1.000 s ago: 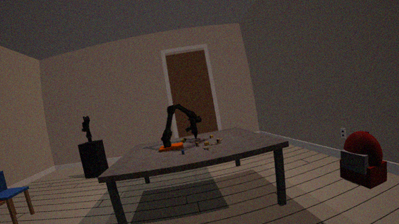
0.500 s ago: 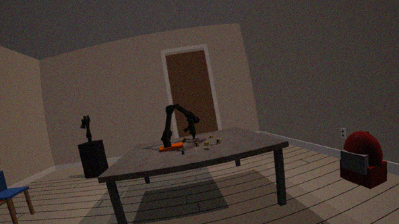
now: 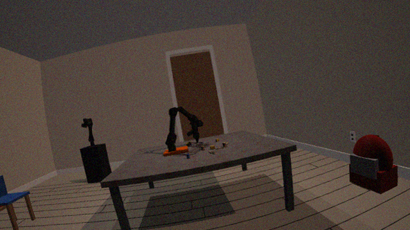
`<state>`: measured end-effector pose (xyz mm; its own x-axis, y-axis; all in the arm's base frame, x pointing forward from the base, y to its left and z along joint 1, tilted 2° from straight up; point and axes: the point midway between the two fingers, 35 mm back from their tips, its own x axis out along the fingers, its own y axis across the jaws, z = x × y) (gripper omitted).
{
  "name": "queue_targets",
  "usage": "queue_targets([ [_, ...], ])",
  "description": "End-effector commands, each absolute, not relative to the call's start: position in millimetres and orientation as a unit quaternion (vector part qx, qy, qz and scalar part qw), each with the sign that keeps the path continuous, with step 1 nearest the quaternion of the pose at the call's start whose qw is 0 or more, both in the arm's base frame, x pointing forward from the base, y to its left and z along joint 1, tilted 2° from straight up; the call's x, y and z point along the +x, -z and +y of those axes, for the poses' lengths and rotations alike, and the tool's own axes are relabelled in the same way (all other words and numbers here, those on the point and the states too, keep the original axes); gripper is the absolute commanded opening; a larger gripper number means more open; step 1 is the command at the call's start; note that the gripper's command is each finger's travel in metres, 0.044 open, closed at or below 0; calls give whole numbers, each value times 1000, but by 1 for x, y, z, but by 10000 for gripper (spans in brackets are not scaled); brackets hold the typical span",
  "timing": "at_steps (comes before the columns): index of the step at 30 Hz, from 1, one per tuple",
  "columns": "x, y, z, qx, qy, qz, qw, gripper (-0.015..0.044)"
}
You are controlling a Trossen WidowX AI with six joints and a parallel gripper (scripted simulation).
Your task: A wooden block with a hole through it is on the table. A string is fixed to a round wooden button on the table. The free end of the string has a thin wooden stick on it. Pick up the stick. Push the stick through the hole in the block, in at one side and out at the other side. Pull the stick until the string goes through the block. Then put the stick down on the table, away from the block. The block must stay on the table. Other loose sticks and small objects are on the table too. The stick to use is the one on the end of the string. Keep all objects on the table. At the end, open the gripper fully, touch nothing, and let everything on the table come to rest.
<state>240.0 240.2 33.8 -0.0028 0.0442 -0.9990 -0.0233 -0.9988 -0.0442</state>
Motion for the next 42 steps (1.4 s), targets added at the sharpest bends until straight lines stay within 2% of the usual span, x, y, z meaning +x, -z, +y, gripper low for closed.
queue_targets([
  [1,233,-34,239,-707,-707,-7,24,0],
  [42,183,-33,239,-708,-706,-6,24,0],
])
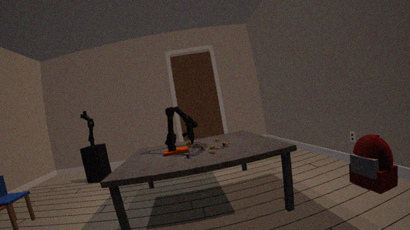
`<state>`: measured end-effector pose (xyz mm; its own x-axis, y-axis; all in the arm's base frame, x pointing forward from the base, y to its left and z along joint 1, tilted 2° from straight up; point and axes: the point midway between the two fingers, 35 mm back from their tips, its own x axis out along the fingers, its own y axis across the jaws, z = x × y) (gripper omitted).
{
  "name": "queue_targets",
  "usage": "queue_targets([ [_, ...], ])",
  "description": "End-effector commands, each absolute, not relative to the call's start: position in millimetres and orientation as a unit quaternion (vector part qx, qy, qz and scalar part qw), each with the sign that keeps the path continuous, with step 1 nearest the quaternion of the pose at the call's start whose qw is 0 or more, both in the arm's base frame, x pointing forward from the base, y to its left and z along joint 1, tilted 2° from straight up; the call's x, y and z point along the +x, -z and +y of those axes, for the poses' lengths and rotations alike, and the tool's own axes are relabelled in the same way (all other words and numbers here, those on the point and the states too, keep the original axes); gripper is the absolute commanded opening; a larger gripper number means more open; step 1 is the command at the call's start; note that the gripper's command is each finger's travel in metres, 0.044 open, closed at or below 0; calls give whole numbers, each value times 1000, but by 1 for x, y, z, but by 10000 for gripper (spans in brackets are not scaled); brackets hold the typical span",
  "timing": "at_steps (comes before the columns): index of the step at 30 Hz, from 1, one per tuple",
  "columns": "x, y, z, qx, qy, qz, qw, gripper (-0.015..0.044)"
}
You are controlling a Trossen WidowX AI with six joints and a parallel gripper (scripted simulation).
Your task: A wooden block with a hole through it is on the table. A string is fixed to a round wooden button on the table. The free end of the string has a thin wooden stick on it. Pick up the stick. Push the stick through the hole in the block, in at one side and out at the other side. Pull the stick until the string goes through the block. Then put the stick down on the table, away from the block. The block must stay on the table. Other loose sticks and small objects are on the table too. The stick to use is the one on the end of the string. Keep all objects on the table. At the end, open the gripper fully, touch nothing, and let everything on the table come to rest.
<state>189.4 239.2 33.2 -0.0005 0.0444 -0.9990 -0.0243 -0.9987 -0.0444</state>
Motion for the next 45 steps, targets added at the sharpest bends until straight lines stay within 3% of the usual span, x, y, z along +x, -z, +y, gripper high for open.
queue_targets([
  [1,182,-33,239,-708,-706,-6,24,0],
  [15,165,-33,239,-707,-706,-6,24,0],
  [20,168,-33,240,-706,-708,-7,24,122],
  [25,169,-43,241,-706,-708,-7,24,122],
  [30,169,-111,237,-706,-708,-7,24,122],
  [38,170,-108,238,-708,-706,-8,27,122],
  [45,161,-108,240,-676,-686,173,207,122],
])
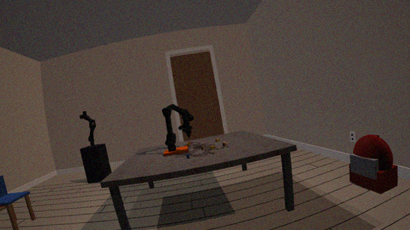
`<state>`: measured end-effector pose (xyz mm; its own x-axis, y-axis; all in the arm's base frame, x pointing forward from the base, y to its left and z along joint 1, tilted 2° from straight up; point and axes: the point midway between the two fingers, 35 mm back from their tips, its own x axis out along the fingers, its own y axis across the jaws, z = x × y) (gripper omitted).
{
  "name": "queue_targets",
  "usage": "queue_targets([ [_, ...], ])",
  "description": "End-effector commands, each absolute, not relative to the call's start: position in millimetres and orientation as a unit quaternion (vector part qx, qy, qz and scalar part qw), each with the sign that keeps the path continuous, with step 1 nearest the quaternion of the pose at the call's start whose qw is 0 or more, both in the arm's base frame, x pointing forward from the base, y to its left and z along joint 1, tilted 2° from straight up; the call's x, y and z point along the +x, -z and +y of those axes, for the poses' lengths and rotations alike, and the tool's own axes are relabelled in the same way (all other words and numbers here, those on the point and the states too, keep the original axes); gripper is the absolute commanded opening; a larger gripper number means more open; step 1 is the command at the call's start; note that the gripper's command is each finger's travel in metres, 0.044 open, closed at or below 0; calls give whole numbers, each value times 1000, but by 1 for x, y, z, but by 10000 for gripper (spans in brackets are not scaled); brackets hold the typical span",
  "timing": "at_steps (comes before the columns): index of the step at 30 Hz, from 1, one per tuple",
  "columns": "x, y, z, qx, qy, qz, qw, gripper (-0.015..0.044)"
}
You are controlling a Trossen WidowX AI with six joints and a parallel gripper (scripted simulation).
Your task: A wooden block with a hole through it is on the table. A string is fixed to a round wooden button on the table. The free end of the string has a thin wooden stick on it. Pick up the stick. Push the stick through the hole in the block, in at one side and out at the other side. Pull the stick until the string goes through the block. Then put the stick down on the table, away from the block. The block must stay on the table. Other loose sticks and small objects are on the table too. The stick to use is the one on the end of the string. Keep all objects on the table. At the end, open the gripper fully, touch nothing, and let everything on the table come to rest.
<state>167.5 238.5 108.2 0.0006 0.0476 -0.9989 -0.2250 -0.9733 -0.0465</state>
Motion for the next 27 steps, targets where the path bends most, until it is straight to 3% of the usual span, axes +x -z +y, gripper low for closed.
queue_targets([
  [1,159,-108,240,-665,-677,206,239,122],
  [9,145,-109,241,-533,-559,437,461,122],
  [27,130,-109,241,-316,-349,620,627,122],
])
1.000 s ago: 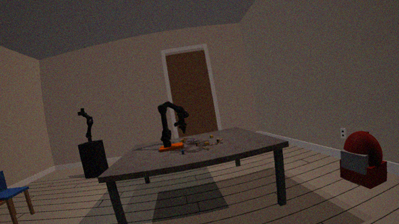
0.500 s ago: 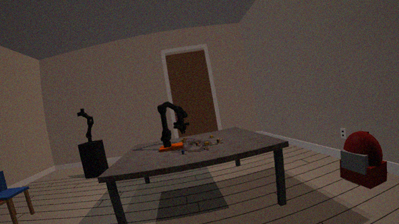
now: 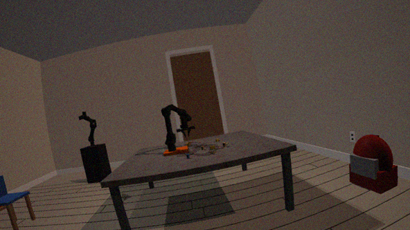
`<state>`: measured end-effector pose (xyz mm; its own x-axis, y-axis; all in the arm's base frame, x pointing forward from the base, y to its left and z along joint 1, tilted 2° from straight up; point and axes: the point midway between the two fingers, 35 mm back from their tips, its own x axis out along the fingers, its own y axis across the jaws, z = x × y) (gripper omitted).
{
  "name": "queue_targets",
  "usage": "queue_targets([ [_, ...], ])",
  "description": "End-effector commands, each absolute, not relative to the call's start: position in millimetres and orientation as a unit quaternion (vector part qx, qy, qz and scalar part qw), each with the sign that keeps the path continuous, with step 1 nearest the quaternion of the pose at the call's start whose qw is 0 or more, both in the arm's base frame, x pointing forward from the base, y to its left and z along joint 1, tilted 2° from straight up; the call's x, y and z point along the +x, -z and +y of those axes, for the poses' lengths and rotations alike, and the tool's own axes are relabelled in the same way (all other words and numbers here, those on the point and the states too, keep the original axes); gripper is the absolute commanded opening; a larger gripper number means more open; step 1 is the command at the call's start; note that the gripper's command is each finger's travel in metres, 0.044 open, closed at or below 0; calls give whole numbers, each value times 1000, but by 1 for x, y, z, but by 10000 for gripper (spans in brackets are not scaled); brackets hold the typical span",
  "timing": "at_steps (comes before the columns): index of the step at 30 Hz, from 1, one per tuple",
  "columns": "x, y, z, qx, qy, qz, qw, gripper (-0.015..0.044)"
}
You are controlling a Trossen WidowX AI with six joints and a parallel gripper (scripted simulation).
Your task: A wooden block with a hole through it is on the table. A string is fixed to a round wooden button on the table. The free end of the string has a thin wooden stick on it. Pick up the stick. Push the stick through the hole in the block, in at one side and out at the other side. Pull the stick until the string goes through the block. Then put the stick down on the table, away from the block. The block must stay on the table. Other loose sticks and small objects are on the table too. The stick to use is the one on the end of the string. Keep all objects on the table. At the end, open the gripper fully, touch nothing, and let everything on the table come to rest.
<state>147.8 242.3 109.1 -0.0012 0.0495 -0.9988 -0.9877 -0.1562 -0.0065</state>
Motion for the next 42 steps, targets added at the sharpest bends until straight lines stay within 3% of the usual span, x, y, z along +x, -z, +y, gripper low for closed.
queue_targets([
  [1,129,-109,241,-302,-336,628,634,122],
  [24,113,-108,240,43,13,714,699,122],
  [42,113,-108,240,48,17,714,698,122],
])
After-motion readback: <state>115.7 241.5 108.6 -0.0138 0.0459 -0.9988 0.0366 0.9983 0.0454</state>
